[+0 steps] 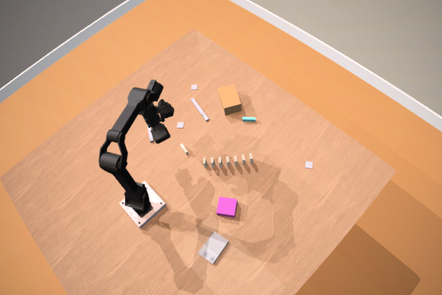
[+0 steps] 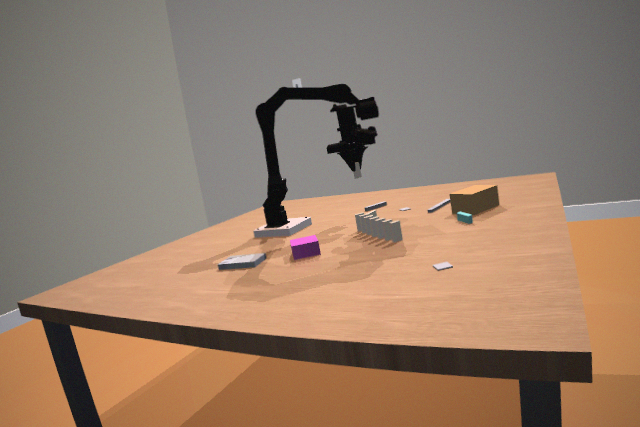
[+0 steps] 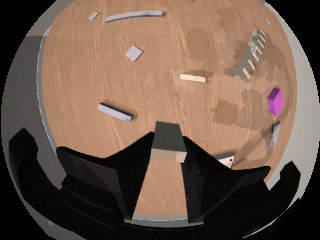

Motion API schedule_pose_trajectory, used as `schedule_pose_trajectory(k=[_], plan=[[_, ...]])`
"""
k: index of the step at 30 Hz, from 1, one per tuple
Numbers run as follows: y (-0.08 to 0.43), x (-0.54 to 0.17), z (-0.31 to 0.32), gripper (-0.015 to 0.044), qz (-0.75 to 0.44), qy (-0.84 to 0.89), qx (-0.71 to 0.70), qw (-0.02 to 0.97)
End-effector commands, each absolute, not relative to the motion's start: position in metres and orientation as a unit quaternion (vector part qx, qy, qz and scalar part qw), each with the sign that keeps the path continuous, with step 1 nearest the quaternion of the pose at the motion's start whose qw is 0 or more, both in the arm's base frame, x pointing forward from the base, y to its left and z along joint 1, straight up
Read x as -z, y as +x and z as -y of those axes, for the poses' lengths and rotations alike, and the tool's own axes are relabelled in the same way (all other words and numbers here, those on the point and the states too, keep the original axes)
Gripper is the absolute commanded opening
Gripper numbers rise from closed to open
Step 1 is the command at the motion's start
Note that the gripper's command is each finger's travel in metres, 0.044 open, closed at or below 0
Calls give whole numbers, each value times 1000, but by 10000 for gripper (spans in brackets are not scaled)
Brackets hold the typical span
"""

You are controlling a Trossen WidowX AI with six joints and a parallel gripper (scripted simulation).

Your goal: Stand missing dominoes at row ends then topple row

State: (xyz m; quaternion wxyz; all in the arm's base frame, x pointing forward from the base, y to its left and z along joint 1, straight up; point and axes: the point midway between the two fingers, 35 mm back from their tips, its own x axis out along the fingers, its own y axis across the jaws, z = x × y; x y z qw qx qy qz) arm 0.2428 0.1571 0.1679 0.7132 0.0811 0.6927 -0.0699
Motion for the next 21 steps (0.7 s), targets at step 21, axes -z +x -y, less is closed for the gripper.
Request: schedule_pose_trajectory(k=[21], plan=[[295, -173, -2, 107, -653, 250, 251, 669]])
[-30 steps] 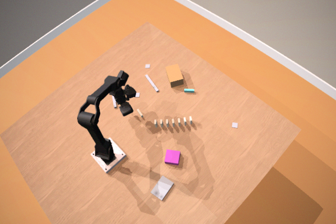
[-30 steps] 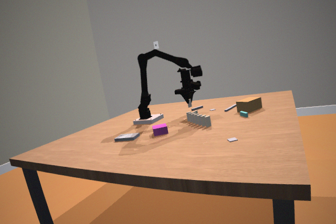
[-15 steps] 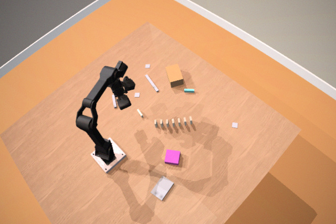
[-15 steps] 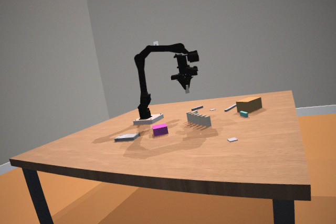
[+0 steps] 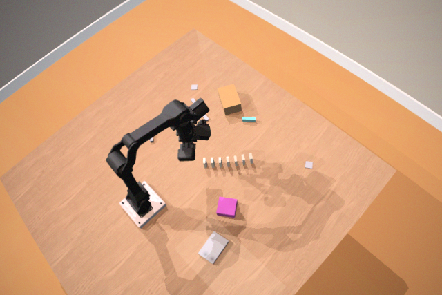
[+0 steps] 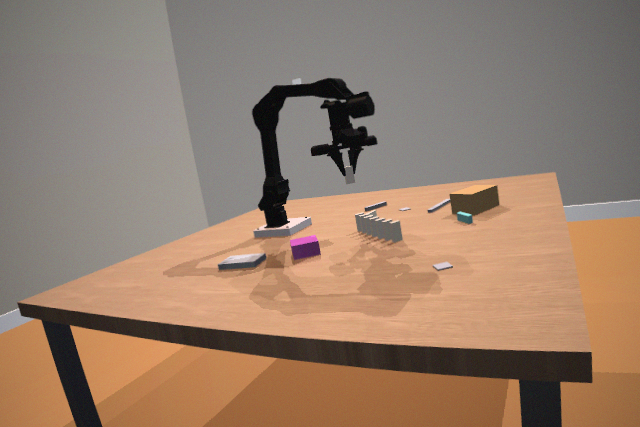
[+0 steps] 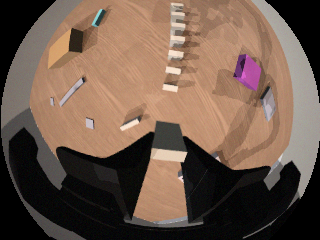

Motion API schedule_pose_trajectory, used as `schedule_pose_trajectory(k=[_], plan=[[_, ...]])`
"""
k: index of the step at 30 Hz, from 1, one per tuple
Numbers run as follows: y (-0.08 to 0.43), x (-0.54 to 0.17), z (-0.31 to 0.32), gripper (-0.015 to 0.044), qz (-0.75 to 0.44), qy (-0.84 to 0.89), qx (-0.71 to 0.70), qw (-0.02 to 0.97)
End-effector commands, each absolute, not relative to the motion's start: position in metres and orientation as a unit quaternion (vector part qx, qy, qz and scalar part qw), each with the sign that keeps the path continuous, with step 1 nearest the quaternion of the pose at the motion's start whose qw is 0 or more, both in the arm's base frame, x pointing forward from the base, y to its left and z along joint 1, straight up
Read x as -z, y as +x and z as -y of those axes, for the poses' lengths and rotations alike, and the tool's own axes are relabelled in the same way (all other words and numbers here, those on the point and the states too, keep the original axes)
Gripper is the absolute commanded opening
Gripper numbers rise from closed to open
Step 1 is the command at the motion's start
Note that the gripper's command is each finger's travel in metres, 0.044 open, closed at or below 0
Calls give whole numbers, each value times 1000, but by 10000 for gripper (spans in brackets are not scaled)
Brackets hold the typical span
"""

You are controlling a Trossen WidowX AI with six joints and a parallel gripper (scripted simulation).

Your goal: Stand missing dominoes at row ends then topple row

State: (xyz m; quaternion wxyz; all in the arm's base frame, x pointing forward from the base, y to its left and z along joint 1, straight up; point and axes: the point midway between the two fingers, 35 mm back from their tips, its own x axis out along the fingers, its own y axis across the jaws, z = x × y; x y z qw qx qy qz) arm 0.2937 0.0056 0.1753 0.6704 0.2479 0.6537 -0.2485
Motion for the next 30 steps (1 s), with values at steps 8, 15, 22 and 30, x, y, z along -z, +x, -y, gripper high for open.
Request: schedule_pose_trajectory(k=[8, 15, 22, 30], plan=[[302, -138, -2, 107, -653, 250, 250, 669], [304, -107, -2, 107, -653, 251, 250, 669], [302, -76, -2, 107, -653, 251, 250, 669], [297, -45, -1, 107, -653, 251, 250, 669]])
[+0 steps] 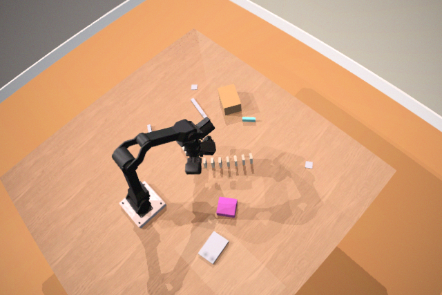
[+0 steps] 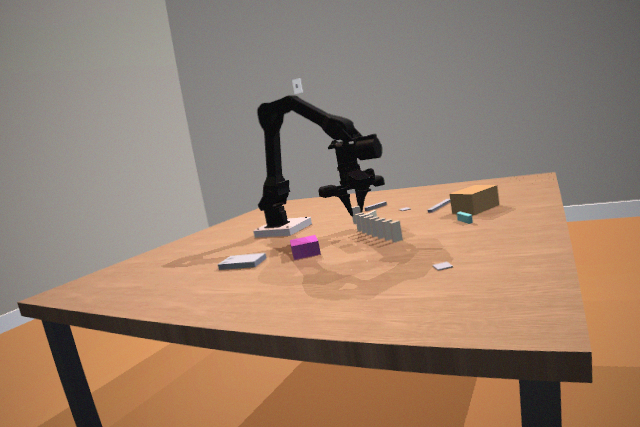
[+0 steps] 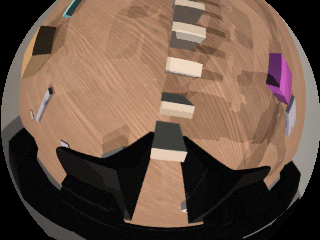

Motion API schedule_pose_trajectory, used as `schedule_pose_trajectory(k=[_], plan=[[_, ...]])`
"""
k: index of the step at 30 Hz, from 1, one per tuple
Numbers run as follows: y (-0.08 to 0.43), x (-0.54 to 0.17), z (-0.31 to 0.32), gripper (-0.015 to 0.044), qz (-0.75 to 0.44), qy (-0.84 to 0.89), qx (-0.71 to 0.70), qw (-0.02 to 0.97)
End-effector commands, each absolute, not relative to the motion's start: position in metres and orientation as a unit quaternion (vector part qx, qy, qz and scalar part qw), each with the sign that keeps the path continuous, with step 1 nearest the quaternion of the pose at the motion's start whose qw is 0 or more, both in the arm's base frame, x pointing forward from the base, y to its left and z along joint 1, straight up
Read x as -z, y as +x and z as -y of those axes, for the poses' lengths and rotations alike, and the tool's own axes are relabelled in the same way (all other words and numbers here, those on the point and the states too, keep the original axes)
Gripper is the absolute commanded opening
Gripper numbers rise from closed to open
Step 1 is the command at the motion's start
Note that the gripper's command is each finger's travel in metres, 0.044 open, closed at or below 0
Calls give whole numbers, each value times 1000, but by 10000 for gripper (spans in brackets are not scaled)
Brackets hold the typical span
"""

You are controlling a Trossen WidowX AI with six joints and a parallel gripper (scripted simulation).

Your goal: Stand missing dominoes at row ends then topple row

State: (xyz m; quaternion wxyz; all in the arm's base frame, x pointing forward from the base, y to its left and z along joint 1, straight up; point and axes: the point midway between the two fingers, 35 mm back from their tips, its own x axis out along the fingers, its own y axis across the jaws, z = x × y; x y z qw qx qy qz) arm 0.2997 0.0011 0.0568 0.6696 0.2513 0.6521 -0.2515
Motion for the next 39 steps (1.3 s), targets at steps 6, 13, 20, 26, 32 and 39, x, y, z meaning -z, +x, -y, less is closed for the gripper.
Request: schedule_pose_trajectory(k=[6, 13, 20, 26, 32, 39], plan=[[297, -44, -1, 107, -653, 251, 250, 669], [297, -44, -1, 133, -653, 251, 250, 669], [297, -44, -1, 317, -653, 251, 250, 669], [297, -44, -1, 440, -653, 251, 250, 669], [304, -94, -2, 440, -653, 251, 250, 669], [294, -176, -2, 440, -653, 251, 252, 669]])
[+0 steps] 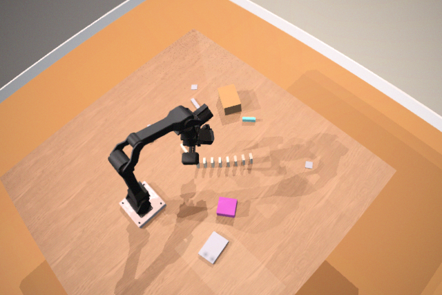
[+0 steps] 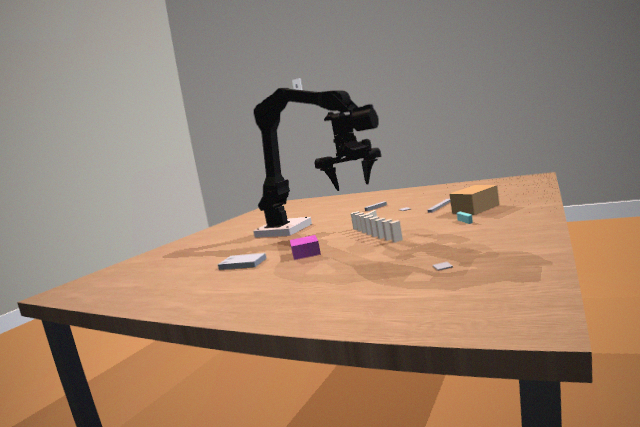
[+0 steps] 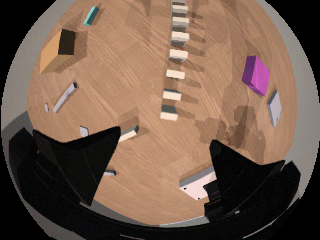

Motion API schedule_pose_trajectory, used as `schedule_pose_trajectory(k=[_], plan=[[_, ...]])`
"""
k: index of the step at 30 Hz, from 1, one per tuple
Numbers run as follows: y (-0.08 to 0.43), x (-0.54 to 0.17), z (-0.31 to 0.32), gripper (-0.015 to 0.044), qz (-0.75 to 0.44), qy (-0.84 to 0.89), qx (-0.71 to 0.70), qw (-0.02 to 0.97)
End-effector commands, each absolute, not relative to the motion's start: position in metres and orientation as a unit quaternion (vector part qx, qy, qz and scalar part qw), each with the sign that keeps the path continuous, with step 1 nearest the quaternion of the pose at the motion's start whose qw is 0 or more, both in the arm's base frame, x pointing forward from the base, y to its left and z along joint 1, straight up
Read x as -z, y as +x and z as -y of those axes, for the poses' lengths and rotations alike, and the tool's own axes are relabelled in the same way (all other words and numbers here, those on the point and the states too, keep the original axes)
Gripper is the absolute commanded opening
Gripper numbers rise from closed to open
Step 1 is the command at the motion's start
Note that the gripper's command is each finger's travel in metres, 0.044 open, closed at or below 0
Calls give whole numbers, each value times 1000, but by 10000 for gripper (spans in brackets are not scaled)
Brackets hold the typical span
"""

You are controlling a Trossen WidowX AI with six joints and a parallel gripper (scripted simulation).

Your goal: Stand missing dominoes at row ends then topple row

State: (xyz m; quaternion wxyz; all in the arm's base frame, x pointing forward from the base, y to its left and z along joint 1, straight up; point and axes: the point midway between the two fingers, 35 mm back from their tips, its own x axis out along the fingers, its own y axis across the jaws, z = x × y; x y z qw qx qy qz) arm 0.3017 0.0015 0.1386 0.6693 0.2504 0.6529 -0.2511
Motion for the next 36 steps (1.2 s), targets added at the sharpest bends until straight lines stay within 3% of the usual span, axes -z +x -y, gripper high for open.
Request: schedule_pose_trajectory(k=[1, 7, 15, 25, 36], plan=[[294, -176, -2, 440, -653, 251, 252, 669], [295, -173, -5, 440, -662, 226, 227, 677], [304, -143, -52, 440, -694, -89, -84, 709], [300, -104, -112, 440, -540, -452, -444, 553], [299, -101, -117, 440, -523, -473, -464, 536]])
